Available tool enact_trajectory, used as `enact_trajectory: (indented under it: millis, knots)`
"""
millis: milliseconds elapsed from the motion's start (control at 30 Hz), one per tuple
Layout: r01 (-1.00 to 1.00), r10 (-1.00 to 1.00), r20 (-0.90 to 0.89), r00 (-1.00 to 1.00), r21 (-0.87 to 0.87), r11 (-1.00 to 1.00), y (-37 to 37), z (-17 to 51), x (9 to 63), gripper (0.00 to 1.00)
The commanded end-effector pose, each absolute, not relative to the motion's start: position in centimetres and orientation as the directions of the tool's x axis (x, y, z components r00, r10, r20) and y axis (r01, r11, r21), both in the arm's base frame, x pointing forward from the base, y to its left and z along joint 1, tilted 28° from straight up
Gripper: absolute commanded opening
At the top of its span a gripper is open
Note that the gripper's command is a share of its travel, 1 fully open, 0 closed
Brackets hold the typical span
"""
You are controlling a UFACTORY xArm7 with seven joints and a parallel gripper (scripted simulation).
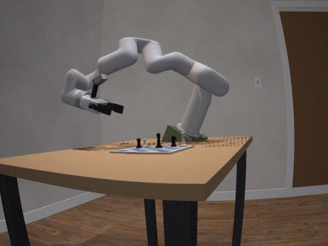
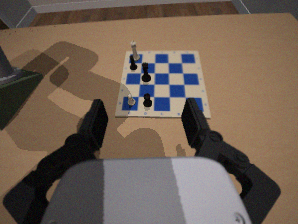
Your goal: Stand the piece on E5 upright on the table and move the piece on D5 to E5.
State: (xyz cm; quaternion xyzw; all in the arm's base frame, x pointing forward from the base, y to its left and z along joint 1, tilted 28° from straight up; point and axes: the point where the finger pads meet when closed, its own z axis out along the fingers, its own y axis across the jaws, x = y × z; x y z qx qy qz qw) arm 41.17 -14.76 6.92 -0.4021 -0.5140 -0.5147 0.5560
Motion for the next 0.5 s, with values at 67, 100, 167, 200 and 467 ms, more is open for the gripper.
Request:
enact_trajectory:
  millis: [67, 100, 167, 200, 467]
  knots:
    - [0.979, 0.096, 0.991, -0.094, 0.074, 0.191, -13.4, 7.9, 42.6, 1.00]
    - [0.974, 0.178, 0.977, -0.118, 0.079, 0.212, -13.2, 8.3, 42.9, 1.00]
    - [0.974, 0.178, 0.977, -0.118, 0.079, 0.212, -13.2, 8.3, 42.9, 1.00]
    - [0.968, 0.261, 0.954, -0.149, 0.087, 0.234, -13.0, 8.9, 43.1, 1.00]
    - [0.951, 0.416, 0.880, -0.231, 0.114, 0.287, -12.9, 10.5, 43.1, 1.00]
